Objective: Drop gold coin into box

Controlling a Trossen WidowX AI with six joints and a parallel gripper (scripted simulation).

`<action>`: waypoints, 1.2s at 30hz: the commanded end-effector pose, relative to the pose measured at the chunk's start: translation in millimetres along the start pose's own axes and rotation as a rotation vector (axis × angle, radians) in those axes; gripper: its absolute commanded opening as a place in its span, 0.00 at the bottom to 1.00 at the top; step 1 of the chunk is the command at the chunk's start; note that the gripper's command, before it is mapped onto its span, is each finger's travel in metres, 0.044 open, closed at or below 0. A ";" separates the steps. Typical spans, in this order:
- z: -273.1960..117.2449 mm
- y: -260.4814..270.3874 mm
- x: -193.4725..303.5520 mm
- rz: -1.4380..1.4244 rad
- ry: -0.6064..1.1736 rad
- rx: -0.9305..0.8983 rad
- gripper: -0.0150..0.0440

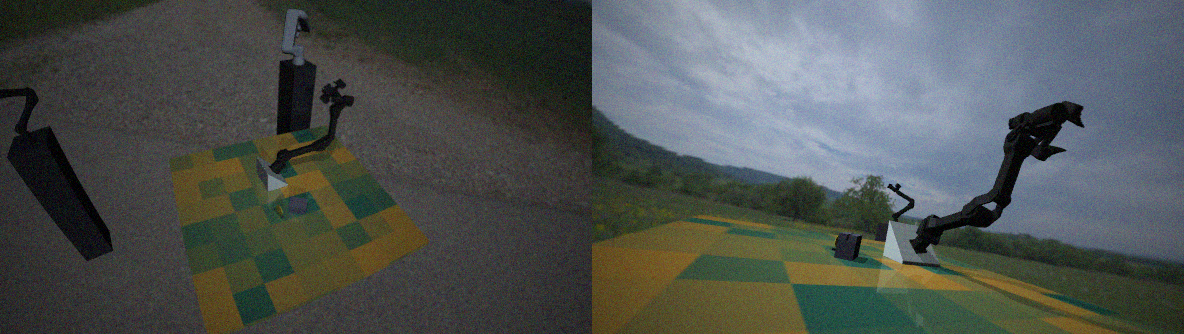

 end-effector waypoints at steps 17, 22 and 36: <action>-40.6 4.4 -188.0 -0.227 -0.570 0.238 0.53; -67.8 11.0 -233.1 -0.189 -0.750 0.261 0.53; -203.9 75.2 -358.1 -0.338 -1.385 0.208 0.53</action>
Point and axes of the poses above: the point midway between the two fingers, 35 mm back from their tips, its own z axis out along the fingers, its own y axis across the jaws, x = y × z, the point moved 5 cm from there along -z, back along the fingers, and after that the axes turned 8 degrees about -z, right-handed, at the moved point
